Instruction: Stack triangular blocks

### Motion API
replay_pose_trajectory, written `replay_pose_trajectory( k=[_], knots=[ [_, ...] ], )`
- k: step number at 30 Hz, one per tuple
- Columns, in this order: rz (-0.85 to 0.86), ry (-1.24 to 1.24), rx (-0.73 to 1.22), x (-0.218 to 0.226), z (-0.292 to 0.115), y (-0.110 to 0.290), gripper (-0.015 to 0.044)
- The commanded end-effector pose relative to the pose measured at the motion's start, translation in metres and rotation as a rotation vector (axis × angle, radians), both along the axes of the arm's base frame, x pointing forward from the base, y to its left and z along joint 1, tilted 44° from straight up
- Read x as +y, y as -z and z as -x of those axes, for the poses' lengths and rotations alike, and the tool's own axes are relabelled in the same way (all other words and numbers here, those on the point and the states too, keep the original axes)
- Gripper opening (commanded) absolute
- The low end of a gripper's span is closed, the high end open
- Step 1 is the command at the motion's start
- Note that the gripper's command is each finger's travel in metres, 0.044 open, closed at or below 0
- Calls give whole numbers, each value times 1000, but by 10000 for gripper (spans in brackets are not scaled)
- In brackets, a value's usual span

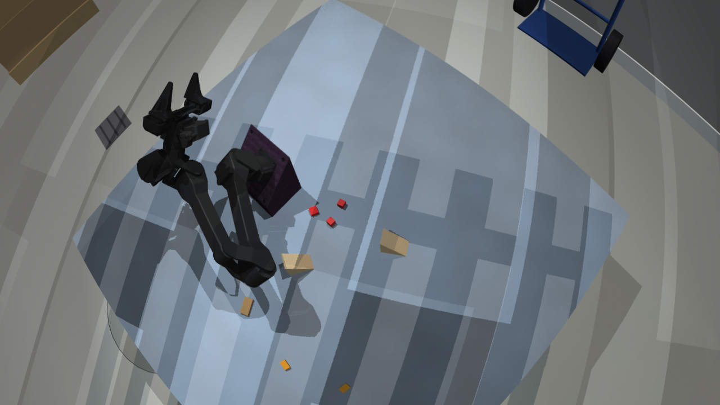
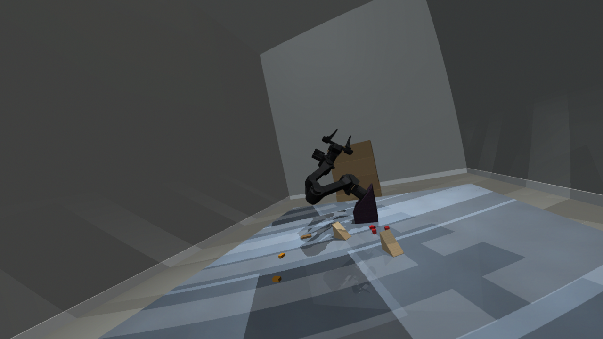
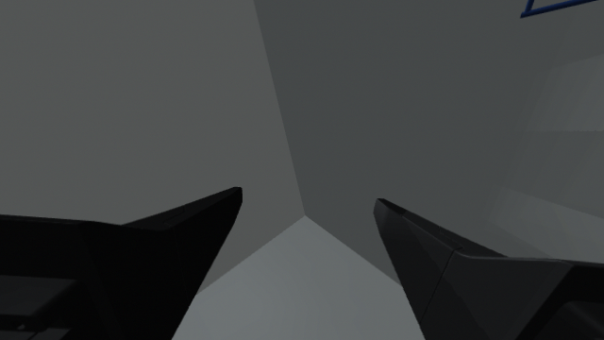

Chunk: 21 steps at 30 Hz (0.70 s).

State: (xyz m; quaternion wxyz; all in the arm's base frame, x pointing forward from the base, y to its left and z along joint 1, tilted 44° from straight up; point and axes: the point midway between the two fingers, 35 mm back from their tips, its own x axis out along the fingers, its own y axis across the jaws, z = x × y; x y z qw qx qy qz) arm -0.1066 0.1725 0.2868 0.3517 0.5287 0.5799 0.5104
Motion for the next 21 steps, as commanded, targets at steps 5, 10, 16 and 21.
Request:
replay_pose_trajectory(
  k=[5, 10, 16, 21],
  knots=[
    [71, 103, -32, 24, -3, 2, 440],
    [202, 275, -54, 63, -19, 12, 440],
    [400, 534, -49, 113, -61, 42, 440],
    [586, 754, 2, 145, -113, 78, 440]
  ],
)
